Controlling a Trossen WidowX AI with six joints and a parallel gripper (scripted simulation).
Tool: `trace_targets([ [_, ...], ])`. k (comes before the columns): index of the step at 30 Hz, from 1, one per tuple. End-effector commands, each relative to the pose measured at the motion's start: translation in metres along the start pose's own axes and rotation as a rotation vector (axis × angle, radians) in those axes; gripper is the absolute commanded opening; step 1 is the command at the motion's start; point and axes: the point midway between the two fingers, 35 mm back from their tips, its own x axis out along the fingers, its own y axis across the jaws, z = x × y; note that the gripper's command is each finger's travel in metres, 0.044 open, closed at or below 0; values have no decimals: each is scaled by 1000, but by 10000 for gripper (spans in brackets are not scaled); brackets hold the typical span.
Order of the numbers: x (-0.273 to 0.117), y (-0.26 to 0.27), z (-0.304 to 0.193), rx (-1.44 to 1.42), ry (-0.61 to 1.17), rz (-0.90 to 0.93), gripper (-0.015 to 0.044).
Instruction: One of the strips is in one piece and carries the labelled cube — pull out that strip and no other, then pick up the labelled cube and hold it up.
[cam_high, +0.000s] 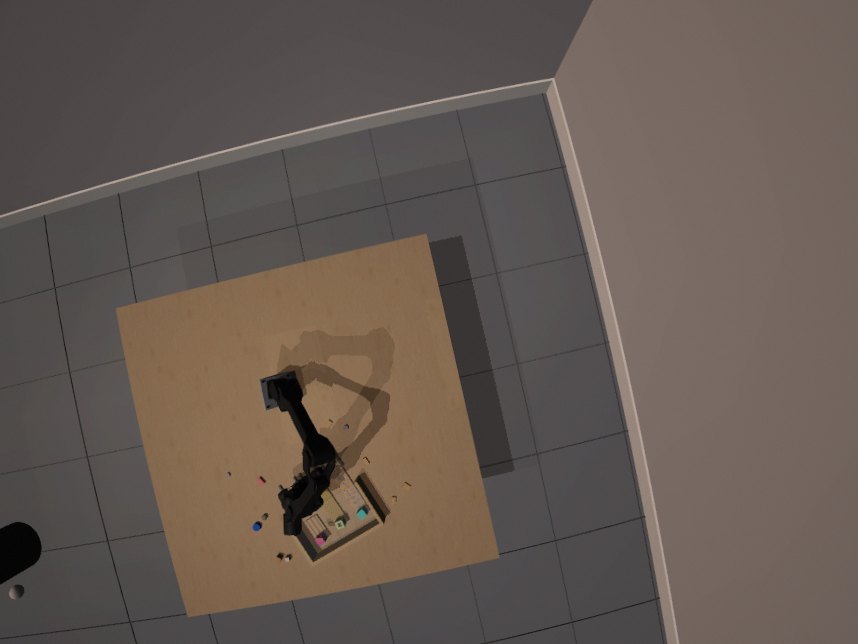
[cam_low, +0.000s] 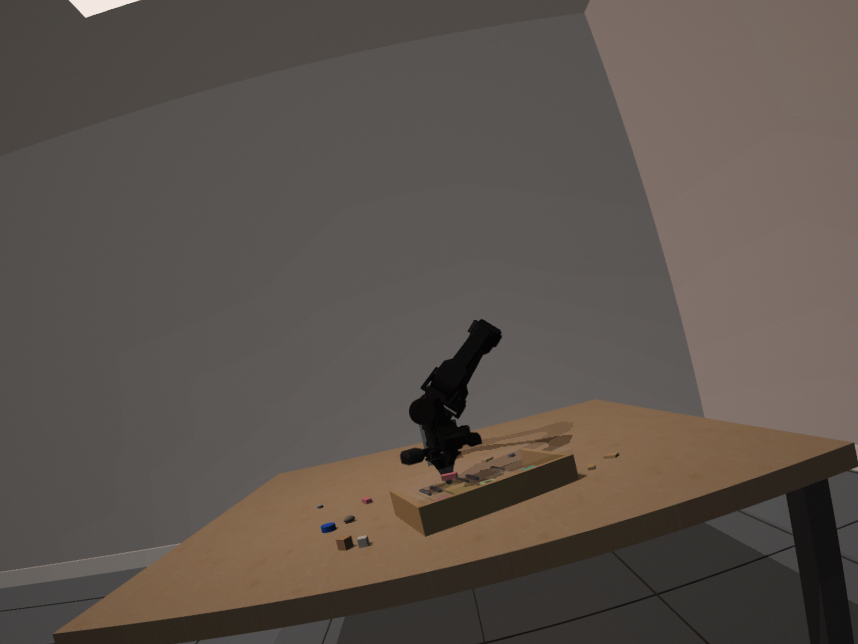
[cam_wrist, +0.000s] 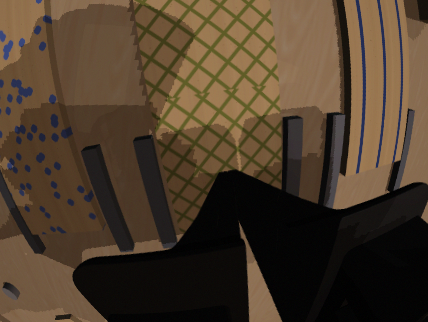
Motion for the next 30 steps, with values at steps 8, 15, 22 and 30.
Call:
trace_targets([
  [8,3,2,-22,5,14,4,0],
  [15,4,2,-33,5,15,4,0],
  [22,4,2,-44,6,15,4,0],
  [30,4,2,-56,6,15,4,0],
])
